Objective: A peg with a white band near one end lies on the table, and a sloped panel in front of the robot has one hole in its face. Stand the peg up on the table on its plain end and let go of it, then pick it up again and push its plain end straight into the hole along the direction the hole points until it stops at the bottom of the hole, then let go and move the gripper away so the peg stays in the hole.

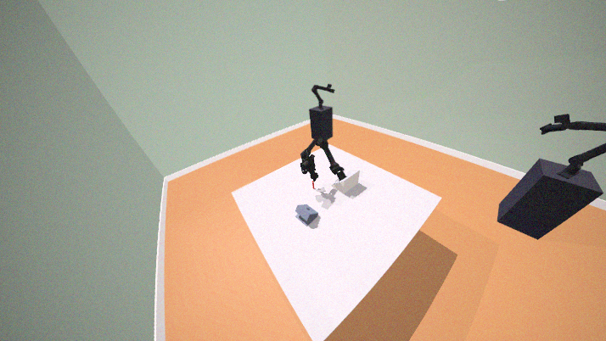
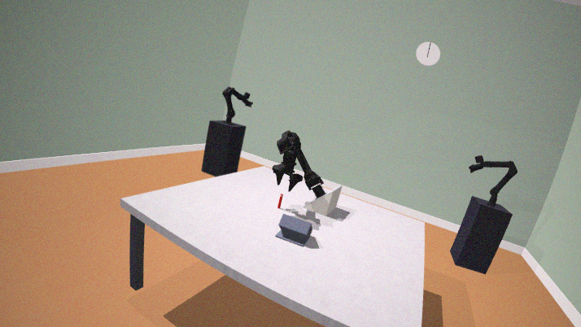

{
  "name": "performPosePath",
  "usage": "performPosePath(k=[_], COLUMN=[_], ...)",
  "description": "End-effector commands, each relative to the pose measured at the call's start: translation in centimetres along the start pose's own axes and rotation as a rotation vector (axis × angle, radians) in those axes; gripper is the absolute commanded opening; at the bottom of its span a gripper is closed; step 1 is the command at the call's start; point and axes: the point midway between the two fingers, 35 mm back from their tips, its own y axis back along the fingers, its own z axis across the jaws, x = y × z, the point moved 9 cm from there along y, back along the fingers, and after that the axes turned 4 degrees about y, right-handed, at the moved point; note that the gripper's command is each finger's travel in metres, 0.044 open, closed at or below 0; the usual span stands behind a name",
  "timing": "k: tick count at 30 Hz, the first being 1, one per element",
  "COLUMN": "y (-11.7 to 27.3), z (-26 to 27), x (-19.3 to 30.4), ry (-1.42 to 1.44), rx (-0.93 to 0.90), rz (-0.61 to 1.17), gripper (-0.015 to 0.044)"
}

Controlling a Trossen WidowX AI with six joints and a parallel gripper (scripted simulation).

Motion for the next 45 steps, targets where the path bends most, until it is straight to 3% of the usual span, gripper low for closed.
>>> performPosePath(k=[1, 45], y=[-0.06, -0.78], z=[-0.02, -0.02], x=[-0.03, -0.03], ry=[-0.093, -1.214], rx=[0.004, 0.000], rz=[-0.005, -0.007], gripper=[0.0440, 0.0440])
